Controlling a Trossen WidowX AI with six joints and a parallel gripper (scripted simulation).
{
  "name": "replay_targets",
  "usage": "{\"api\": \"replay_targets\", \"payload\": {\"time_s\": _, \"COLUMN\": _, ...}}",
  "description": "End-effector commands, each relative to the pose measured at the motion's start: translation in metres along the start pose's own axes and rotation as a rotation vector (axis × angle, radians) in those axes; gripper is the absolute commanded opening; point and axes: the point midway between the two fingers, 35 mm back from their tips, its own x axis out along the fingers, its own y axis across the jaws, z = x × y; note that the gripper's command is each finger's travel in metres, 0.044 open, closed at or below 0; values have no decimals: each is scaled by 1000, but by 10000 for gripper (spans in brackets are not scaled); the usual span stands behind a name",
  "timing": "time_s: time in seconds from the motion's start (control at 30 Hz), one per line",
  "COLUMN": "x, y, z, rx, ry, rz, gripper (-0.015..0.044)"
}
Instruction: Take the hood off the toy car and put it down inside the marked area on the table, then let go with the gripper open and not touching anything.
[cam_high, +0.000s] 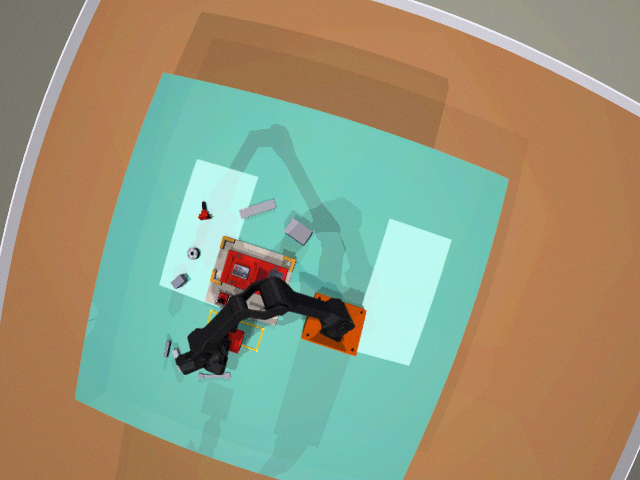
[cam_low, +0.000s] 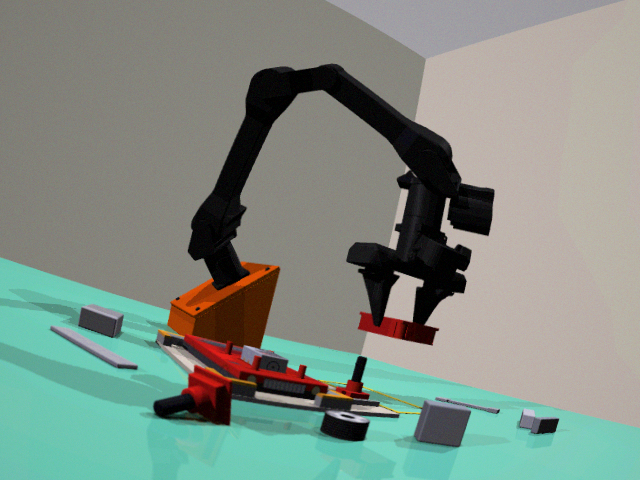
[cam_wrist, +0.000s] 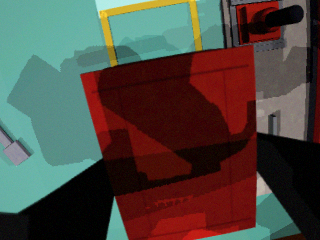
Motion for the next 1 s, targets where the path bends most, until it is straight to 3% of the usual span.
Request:
{"api": "replay_targets", "payload": {"time_s": 0.0, "x": 3, "y": 1, "z": 0, "rx": 1, "ry": -1, "rz": 2, "gripper": 0}}
{"api": "replay_targets", "payload": {"time_s": 0.97, "x": 23, "y": 1, "z": 1, "rx": 1, "ry": -1, "rz": 2, "gripper": 0}}
